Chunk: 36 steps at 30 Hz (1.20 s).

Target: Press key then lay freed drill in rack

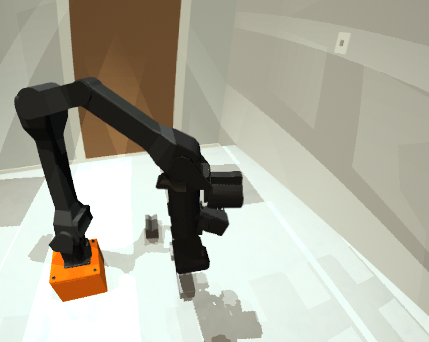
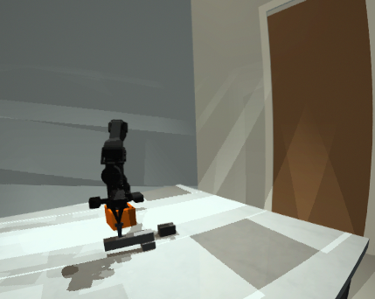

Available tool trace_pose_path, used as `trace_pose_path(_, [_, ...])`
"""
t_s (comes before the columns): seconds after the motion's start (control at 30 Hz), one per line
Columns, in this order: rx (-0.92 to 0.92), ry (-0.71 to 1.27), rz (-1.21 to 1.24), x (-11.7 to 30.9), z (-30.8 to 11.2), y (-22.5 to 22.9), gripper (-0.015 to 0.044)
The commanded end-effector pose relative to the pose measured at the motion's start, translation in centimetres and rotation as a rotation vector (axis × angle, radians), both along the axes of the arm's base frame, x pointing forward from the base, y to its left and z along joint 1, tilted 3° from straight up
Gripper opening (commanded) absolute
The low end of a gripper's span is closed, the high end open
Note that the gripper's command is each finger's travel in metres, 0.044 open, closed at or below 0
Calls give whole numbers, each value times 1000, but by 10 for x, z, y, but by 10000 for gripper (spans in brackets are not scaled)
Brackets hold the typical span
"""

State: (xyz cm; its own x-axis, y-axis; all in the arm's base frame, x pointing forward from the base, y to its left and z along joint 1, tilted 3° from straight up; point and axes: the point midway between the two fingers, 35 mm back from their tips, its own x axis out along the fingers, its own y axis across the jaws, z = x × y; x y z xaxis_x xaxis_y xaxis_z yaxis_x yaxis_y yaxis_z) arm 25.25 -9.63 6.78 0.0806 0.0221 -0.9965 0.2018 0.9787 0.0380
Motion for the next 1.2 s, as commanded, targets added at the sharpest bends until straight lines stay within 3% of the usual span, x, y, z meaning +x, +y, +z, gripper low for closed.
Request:
trace_pose_path(0.0, [11,40,-1,-6,-19,1,0])
trace_pose_path(0.43, [11,40,-1,-5,-27,2,0])
trace_pose_path(0.77, [11,39,-1,2,49,-4,263])
trace_pose_path(0.9, [8,23,15,4,44,-1,368])
trace_pose_path(1.0, [-8,17,291,18,29,25,440])
trace_pose_path(1.17, [-41,-1,903,36,-4,89,440])
